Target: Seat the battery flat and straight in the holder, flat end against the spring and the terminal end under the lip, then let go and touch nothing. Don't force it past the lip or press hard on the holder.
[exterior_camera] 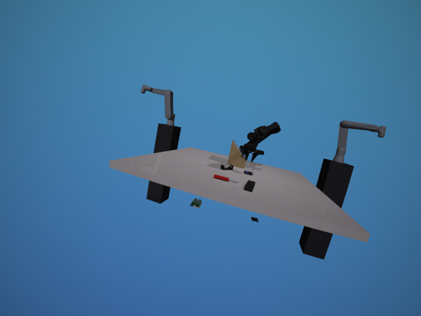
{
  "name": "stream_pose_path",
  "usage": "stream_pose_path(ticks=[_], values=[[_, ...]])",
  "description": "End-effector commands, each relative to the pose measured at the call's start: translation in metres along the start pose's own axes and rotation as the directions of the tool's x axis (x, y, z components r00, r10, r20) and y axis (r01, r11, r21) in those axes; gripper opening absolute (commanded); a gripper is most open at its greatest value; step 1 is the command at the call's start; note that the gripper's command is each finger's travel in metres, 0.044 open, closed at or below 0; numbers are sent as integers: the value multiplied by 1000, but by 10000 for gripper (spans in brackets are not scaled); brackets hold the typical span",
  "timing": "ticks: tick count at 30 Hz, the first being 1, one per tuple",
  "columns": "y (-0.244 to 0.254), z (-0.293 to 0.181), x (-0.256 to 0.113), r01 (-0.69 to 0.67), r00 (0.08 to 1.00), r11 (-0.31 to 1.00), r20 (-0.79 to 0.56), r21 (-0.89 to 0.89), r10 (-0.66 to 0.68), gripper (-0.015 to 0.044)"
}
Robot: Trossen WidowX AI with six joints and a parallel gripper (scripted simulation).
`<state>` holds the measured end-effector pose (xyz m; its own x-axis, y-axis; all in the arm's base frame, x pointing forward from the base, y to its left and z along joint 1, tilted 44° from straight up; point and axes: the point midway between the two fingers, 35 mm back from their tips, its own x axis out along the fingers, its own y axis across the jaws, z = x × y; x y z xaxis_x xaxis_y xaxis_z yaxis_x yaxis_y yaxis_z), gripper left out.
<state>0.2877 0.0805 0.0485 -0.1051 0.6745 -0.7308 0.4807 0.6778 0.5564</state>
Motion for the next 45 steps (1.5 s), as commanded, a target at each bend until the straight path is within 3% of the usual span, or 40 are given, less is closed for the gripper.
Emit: stream_pose_path(ticks=[1,7,11,22,45], values=[[4,-5,17,0,1000,942,-10,336,4,240],[10,-11,39,7,1000,665,-13,747,5,240],[13,-14,48,10,1000,497,-15,868,6,240],[13,-14,49,10,1000,497,-15,868,6,240],[13,-14,86,11,1000,498,-16,867,5,240]])
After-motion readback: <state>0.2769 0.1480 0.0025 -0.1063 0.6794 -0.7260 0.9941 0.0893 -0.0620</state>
